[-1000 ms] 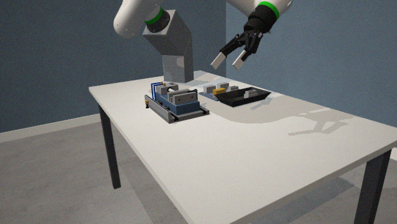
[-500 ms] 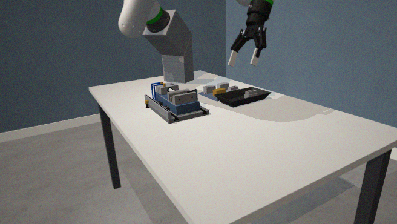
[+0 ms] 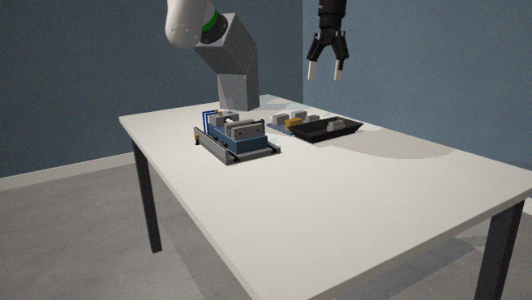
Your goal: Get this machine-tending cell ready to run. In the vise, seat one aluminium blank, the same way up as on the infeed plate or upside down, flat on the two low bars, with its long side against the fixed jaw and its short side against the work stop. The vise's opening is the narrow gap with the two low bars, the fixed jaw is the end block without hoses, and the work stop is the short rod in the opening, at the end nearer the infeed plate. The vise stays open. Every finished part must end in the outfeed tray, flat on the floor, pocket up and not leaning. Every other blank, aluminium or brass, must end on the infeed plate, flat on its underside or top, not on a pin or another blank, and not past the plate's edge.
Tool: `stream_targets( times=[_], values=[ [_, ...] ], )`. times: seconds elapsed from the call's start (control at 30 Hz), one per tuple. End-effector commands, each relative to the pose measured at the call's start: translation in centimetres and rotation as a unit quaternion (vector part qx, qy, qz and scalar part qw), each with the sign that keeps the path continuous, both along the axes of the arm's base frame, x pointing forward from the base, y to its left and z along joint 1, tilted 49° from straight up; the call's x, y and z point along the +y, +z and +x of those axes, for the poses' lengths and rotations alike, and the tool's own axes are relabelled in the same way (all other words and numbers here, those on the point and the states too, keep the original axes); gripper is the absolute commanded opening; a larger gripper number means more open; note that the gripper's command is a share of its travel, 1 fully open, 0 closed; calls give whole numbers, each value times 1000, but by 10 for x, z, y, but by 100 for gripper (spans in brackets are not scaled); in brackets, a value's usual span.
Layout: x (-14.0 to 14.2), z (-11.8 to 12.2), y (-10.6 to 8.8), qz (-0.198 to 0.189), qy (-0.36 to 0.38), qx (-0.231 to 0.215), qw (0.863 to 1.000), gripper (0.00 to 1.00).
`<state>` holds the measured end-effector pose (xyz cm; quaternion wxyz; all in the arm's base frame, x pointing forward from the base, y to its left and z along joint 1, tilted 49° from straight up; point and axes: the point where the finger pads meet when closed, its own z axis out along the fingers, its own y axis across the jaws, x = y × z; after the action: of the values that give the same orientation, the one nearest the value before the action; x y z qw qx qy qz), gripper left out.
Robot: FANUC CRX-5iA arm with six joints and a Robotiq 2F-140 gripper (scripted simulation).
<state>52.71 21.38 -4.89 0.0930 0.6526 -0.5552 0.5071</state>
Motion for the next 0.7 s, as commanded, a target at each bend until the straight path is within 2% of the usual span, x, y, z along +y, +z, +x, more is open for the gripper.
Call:
stream_targets(
  times=[0.0, 0.17, 0.23, 0.3, 0.47, 0.5, 0.67],
  values=[
    [5, -34, -26, 30, 8, 19, 999, 100],
    [4, -84, -59, 68, 8, 47, 997, 100],
    [4, -84, -59, 68, 8, 47, 997, 100],
    [1, -110, -75, 86, 6, 61, 994, 100],
    [0, -117, -79, 91, 5, 65, 994, 100],
    [0, -117, -79, 91, 5, 65, 994, 0],
    [0, -117, -79, 91, 5, 65, 994, 0]
  ],
)
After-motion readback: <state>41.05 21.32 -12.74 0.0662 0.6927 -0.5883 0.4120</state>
